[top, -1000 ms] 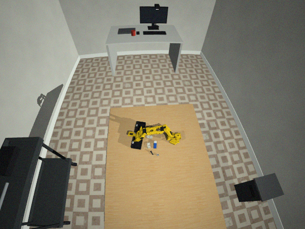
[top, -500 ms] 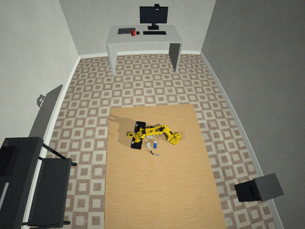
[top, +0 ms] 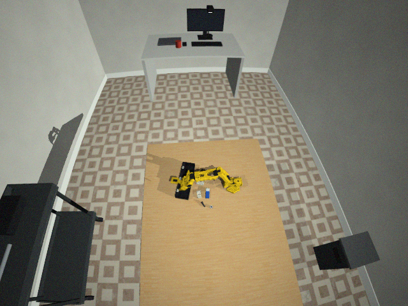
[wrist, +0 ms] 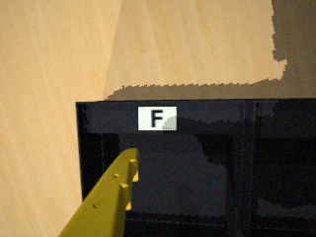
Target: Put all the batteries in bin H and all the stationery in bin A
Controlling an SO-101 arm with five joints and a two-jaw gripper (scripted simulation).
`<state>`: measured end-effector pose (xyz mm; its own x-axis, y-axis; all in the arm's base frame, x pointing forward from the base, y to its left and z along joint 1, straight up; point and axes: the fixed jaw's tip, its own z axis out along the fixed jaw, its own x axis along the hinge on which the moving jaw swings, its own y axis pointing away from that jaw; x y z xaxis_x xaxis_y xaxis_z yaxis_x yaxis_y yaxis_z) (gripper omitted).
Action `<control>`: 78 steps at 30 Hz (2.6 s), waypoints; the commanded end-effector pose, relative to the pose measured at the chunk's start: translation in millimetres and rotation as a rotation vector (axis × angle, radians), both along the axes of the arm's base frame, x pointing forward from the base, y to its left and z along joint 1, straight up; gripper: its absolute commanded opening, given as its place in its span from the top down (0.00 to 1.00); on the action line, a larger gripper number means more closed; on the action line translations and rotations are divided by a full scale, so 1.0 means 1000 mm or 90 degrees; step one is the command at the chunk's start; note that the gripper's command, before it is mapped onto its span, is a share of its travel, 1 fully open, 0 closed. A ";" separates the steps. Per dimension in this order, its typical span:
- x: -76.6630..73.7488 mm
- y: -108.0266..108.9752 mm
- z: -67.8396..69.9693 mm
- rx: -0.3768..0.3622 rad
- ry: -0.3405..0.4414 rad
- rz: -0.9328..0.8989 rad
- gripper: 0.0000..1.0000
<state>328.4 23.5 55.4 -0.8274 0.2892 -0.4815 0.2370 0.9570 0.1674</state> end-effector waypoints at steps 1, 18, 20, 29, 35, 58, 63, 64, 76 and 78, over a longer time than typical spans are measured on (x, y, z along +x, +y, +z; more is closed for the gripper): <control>0.008 0.003 0.016 0.005 -0.044 0.003 0.00; 0.008 0.003 0.016 0.005 -0.044 0.003 0.00; 0.008 0.003 0.016 0.005 -0.044 0.003 0.00; 0.008 0.003 0.016 0.005 -0.045 0.003 0.00; 0.010 0.003 0.026 0.006 -0.065 0.003 0.00; 0.012 0.004 0.078 0.012 -0.172 0.003 0.00; 0.011 0.002 0.077 0.010 -0.168 0.001 0.01; 0.010 -0.001 0.076 0.008 -0.163 -0.002 0.01; -0.055 -0.085 0.035 -0.031 0.067 -0.117 0.35; -0.066 -0.093 0.031 -0.029 0.097 -0.130 0.40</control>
<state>280.0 -50.4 72.7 -0.8329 0.4168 -0.3641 0.4143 0.9058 0.0891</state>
